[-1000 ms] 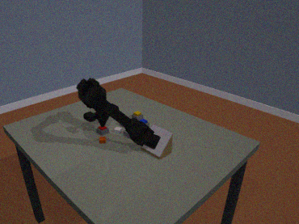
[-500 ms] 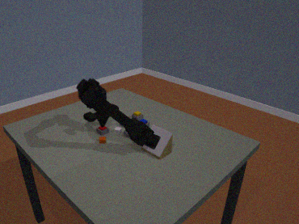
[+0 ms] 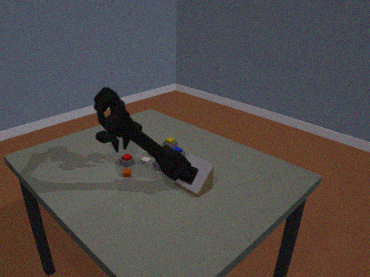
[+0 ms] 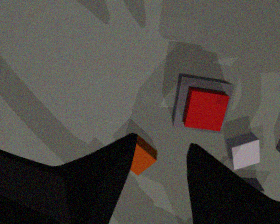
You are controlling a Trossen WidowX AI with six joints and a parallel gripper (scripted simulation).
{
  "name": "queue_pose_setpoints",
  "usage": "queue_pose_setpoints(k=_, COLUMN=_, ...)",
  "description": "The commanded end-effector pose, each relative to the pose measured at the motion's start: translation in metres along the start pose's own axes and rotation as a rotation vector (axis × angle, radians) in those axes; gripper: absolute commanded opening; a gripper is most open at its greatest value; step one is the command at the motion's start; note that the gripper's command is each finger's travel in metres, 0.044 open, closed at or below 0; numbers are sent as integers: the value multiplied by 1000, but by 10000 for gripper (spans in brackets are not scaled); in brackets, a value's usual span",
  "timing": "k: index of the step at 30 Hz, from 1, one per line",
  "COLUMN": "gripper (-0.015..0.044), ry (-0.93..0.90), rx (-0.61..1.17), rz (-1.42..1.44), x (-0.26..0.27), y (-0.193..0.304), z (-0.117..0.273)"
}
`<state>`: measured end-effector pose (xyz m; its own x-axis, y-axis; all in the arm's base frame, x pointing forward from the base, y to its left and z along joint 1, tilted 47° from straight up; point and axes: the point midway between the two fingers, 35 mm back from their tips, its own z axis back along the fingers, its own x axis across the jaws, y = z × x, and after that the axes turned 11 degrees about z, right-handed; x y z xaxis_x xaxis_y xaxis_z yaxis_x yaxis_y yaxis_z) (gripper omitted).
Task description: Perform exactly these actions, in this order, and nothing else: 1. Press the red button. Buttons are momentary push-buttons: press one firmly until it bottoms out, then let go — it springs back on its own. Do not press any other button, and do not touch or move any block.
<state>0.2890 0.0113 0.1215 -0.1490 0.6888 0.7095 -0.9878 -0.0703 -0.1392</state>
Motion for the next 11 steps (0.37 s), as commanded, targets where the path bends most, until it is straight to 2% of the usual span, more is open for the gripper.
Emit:
queue_pose_setpoints(k=1, gripper=256, ry=10, rx=-30, rz=15, x=58, y=10, z=26)
queue_pose_setpoints(k=6, gripper=387, ry=10, rx=-40, rz=12, x=104, y=31, z=43)
queue_pose_setpoints(k=11, gripper=400, ry=10, rx=-40, rz=12, x=105, y=31, z=44)
